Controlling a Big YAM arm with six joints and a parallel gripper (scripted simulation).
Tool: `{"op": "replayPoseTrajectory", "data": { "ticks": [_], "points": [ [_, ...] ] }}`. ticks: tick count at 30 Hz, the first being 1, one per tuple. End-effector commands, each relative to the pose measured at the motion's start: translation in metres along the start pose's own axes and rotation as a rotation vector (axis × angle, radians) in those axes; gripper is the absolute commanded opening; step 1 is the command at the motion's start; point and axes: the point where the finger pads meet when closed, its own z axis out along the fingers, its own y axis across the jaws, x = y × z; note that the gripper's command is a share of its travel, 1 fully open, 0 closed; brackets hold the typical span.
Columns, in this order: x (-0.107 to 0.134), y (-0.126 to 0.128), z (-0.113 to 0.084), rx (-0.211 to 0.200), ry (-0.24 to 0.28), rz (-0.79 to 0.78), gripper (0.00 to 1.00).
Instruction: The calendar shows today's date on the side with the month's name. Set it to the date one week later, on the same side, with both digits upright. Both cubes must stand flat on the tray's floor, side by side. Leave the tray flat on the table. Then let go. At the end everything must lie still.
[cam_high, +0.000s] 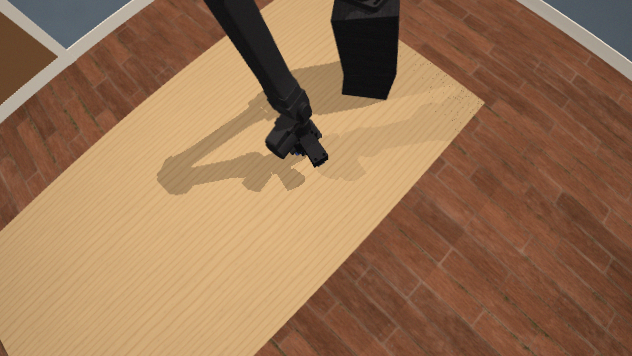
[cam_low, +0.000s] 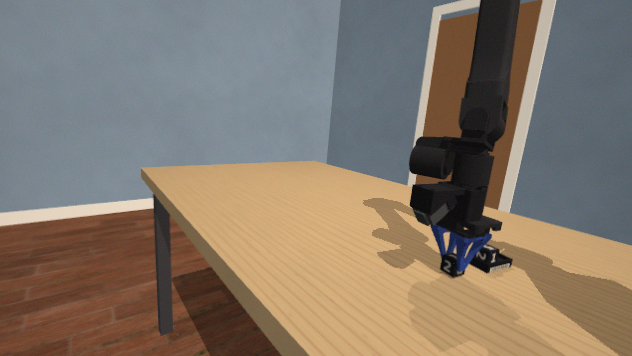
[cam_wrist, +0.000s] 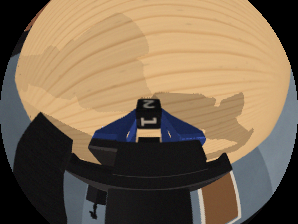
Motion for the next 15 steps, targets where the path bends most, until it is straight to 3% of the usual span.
{"op": "replayPoseTrajectory", "data": {
  "ticks": [1,15],
  "points": [
    [0.0005,-0.0086,-0.0036,0.012,-0.008,0.002,0.26],
    [0.0005,-0.0086,-0.0036,0.012,-0.008,0.002,0.26]
  ]
}}
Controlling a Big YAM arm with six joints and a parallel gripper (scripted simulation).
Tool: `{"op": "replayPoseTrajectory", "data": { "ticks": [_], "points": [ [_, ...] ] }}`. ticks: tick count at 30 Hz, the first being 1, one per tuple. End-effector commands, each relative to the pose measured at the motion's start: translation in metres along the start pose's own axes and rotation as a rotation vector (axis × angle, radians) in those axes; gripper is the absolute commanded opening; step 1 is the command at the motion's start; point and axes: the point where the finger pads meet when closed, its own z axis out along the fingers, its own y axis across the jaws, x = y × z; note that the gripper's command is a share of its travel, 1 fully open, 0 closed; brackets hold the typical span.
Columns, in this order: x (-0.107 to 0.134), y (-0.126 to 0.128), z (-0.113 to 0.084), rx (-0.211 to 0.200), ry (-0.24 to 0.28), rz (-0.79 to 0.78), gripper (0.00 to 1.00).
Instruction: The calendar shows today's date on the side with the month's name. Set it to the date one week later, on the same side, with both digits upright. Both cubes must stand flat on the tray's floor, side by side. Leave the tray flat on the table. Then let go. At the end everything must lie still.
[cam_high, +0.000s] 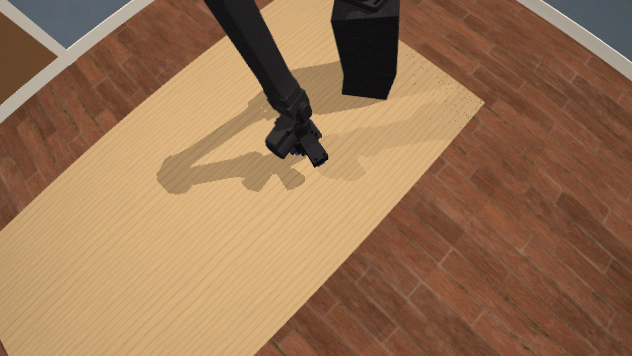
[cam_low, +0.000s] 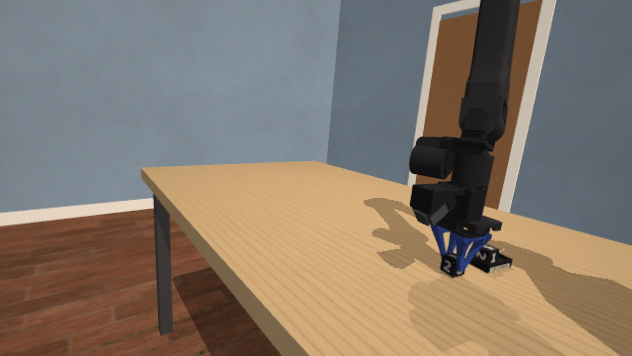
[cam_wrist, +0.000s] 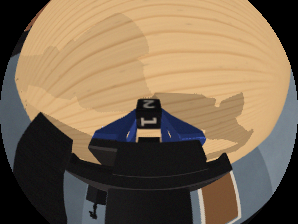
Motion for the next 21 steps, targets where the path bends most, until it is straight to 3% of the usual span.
{"op": "replayPoseTrajectory", "data": {
  "ticks": [1,21],
  "points": [
    [0.0005,-0.0086,-0.0036,0.012,-0.008,0.002,0.26],
    [0.0018,-0.0018,0.0059,0.001,-0.004,0.0,0.26]
  ]
}}
